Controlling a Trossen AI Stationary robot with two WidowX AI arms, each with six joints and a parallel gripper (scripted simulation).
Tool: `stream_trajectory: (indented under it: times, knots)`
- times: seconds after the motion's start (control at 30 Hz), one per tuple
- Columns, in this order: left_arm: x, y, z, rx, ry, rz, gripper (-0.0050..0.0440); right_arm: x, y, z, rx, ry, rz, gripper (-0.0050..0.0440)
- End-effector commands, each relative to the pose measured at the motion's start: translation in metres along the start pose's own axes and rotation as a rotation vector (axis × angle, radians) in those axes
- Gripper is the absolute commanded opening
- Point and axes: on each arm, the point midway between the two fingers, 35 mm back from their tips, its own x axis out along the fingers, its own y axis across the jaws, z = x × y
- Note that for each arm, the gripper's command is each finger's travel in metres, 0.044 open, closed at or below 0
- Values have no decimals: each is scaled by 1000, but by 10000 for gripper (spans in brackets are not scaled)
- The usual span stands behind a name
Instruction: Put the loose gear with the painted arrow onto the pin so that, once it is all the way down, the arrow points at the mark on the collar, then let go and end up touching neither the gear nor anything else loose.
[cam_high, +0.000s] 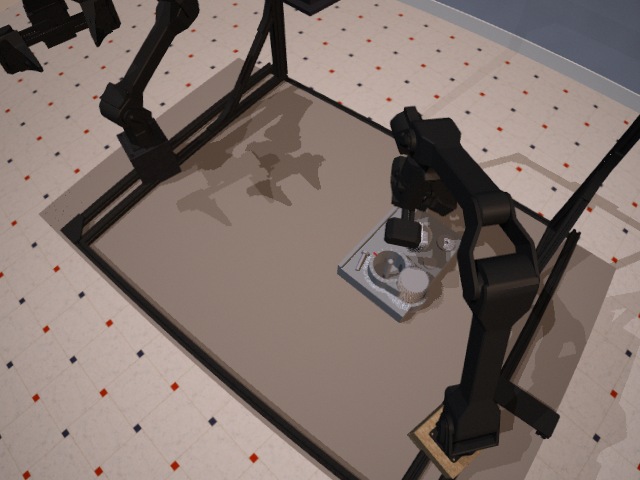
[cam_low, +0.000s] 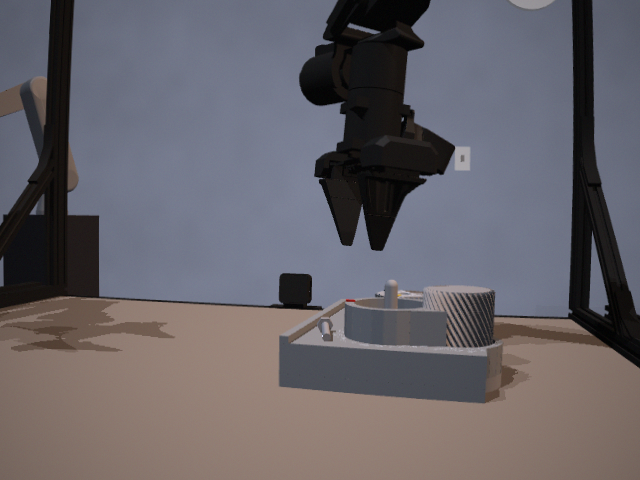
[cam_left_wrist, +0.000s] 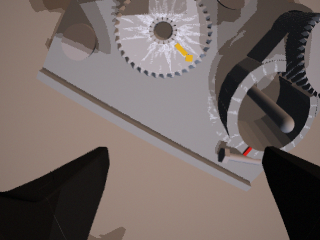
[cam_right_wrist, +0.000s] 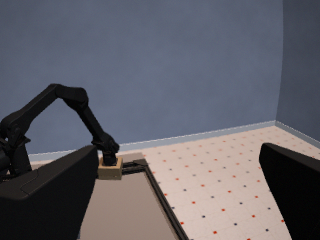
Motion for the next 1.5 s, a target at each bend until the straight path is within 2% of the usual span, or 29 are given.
stream_trajectory:
  times: [0.0,0.2,0.43,0.63,0.77,0.97,1.47]
  knots:
    - [10,5,23,215,-40,-6,400,-6,7,4,-7,-3,1,400]
    - [13,11,46,457,-70,11,400,-11,13,5,-4,-2,1,400]
    - [14,13,54,541,-80,19,400,-12,16,5,-4,-2,1,400]
    - [15,13,56,557,-82,20,400,-12,16,6,-3,-2,1,400]
    - [28,14,56,554,-84,19,400,-12,16,6,-3,-2,1,400]
    - [29,14,56,554,-84,19,400,-12,16,6,-3,-2,1,400]
    - [50,14,58,554,-84,19,400,-12,16,6,-3,-2,1,400]
